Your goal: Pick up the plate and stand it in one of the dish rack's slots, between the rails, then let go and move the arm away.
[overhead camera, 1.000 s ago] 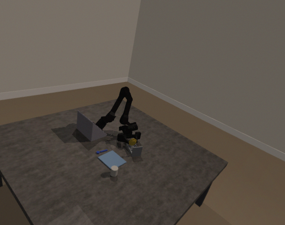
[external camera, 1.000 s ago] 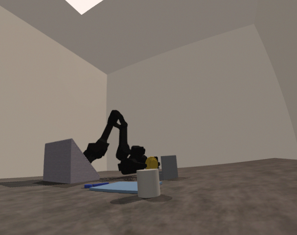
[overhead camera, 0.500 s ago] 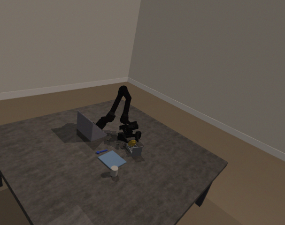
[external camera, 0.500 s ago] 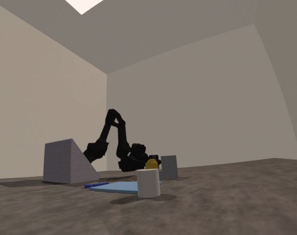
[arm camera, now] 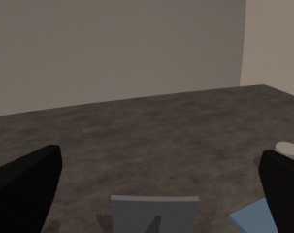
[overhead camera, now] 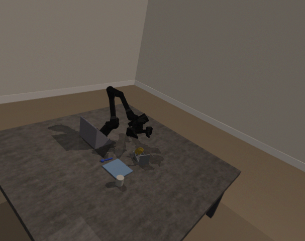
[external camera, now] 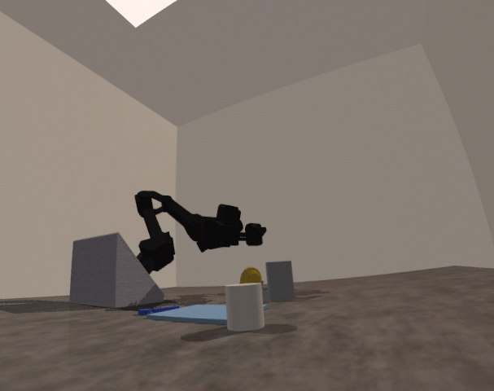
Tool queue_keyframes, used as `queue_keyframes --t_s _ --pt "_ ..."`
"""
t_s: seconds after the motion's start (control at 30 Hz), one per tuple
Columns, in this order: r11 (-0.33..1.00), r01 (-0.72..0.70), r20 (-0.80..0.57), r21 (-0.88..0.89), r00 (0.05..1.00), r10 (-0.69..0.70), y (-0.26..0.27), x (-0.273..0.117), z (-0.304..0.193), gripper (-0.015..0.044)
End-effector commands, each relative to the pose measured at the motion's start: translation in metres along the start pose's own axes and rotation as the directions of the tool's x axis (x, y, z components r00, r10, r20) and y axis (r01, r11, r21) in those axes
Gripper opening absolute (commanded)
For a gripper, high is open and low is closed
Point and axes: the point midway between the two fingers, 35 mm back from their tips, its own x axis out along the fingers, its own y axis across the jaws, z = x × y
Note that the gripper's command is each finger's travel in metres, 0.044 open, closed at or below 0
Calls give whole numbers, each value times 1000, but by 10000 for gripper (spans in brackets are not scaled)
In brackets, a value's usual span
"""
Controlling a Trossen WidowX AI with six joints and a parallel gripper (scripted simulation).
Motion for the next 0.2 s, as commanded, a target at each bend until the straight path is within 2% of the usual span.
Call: queue_keyframes --t_s 0.0,0.17 --pt "999 15 -14 -48 1000 -16 -2 2 4 400" --pt "978 84 -65 -190 993 -98 -11 13 3 400"
